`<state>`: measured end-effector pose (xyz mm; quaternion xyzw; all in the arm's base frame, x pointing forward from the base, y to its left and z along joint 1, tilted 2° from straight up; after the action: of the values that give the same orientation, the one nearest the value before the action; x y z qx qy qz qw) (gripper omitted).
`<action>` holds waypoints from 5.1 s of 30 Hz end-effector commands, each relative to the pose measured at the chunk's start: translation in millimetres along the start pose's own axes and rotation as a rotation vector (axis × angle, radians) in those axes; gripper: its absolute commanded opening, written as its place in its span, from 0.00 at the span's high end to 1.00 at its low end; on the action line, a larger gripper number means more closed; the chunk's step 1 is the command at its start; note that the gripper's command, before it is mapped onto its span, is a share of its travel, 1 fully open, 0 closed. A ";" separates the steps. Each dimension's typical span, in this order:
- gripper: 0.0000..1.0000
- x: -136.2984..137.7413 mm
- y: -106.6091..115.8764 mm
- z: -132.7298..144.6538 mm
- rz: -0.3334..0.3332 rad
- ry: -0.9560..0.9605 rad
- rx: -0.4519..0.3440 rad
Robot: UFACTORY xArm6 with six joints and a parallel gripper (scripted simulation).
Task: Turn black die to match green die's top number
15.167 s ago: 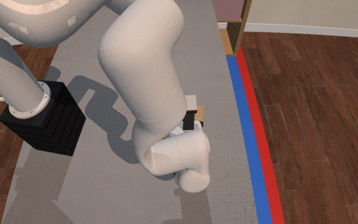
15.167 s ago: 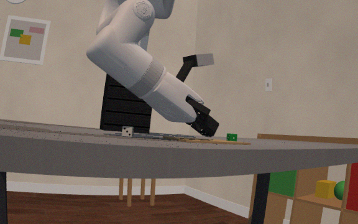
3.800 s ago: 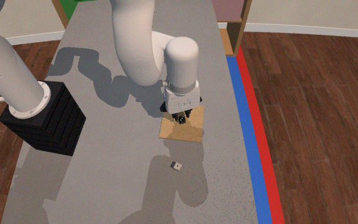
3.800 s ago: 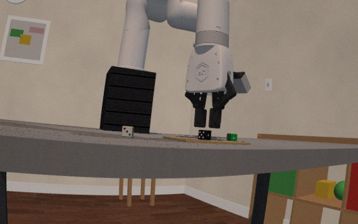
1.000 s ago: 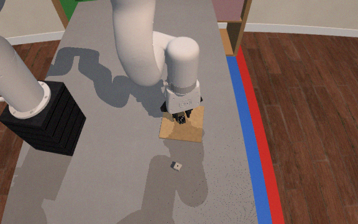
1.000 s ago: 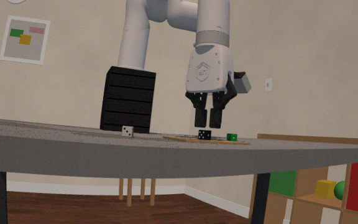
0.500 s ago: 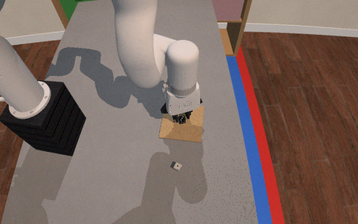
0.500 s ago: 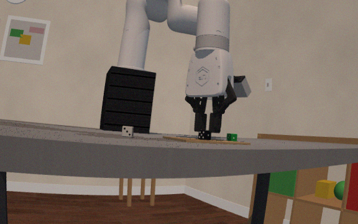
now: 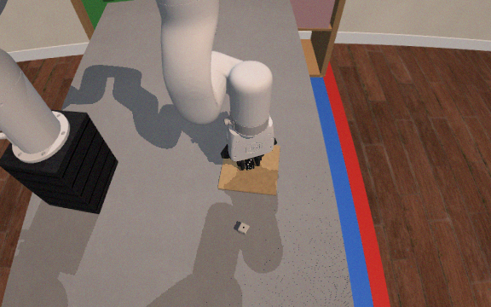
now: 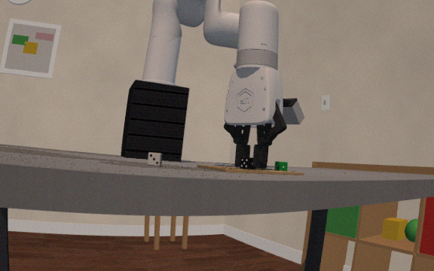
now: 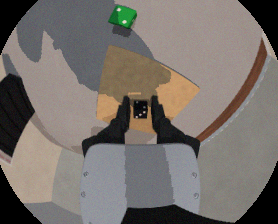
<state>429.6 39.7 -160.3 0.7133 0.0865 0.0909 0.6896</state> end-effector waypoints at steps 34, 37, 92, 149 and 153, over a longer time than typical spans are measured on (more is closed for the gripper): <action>0.64 1.5 0.3 0.2 0.004 0.000 0.000; 0.85 1.5 0.3 0.2 0.004 0.000 0.000; 0.85 1.2 98.6 0.2 0.004 0.000 0.000; 0.85 1.3 87.0 10.8 0.059 -0.196 0.665; 0.85 1.1 87.7 12.5 0.071 -0.193 0.753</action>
<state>433.5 27.5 -72.2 0.9005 0.0215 0.0081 0.4343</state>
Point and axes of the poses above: the point where the finger pads meet when closed, its own y axis back along the fingers, its own x axis across the jaws, z = x × y, the point moved 1 cm from there along y, back along the fingers, and after that the axes turned 1 degree about -y, right-handed, at the moved point
